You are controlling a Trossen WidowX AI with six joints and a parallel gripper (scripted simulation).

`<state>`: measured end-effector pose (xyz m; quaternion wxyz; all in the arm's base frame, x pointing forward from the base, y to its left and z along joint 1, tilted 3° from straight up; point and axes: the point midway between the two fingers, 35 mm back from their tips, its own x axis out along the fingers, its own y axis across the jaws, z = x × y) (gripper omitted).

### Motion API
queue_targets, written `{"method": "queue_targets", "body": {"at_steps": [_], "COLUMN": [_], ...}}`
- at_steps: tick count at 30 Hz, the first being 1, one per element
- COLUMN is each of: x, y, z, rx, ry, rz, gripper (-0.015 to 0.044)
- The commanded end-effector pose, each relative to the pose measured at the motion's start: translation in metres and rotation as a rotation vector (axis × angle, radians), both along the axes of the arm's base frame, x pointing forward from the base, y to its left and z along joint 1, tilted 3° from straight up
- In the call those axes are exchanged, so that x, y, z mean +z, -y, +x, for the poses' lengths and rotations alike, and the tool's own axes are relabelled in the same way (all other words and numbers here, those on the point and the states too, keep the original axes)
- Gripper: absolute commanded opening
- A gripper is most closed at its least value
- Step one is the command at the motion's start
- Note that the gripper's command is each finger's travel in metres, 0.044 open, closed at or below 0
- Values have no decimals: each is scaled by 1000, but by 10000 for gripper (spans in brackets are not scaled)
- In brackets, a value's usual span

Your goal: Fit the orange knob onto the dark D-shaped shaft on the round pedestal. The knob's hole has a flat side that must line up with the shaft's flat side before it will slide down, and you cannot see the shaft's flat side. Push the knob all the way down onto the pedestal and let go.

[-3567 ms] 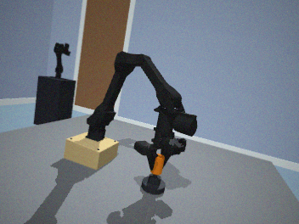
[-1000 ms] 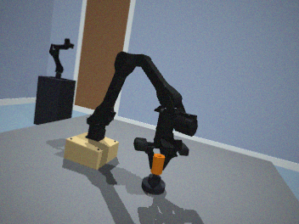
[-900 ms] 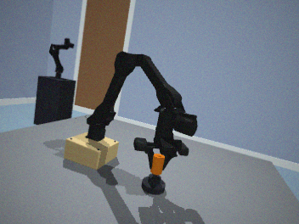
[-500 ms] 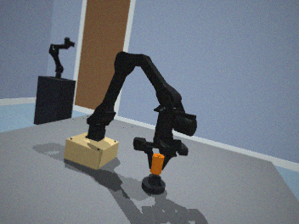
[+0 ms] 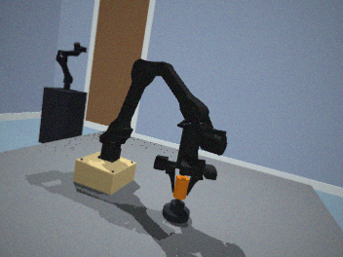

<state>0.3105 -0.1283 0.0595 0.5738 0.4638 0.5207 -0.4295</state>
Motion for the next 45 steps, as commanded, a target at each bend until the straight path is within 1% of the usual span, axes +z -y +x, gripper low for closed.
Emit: {"method": "queue_targets", "body": {"at_steps": [1,11,22,24,30,45], "x": [-1,-5,1,1,2,-3], "y": [0,0,1,1,1,0], "z": [1,-1,-1,-1,1,-1], "rx": [-13,-13,-13,-38,-221,-221], "ry": [4,4,4,4,6,6], "rz": [-1,-1,-1,1,18,18], "gripper": [0,0,0,0,0,0]}}
